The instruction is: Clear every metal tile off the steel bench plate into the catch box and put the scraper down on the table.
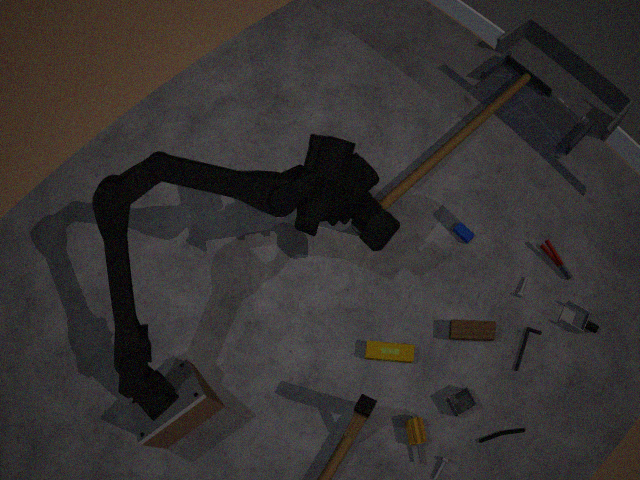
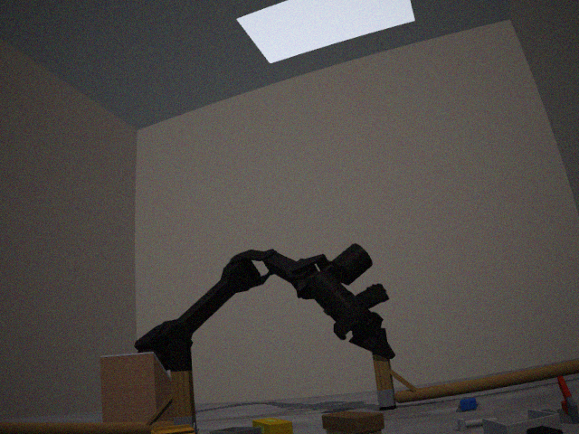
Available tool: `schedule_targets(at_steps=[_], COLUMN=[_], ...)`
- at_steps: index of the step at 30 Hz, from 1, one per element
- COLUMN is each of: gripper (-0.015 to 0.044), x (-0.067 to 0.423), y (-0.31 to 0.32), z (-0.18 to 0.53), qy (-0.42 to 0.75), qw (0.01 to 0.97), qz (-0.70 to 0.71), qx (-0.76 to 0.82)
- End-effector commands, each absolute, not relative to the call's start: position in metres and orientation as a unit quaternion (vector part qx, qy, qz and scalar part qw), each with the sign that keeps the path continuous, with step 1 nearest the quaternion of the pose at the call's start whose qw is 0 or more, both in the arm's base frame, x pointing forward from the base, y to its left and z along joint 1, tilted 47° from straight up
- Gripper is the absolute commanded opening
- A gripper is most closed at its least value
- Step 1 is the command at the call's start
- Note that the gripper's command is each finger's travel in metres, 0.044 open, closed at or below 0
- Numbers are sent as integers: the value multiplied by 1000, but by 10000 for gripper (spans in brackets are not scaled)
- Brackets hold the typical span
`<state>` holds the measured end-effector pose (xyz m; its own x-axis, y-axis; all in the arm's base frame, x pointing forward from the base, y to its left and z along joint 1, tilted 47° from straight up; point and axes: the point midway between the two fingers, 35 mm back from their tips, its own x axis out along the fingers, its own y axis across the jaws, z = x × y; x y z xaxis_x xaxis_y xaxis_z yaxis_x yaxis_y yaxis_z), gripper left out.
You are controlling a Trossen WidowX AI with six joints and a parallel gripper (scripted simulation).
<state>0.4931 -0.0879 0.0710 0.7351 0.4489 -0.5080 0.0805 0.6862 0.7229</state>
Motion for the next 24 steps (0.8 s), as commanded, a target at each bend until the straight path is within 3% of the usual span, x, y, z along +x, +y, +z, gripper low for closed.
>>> schedule_targets(at_steps=[1,24], gripper=[0,0], x=[501,503], y=[-93,-91], z=[74,71], qy=[342,346], qw=[853,851], qz=[105,108], qx=[380,381])
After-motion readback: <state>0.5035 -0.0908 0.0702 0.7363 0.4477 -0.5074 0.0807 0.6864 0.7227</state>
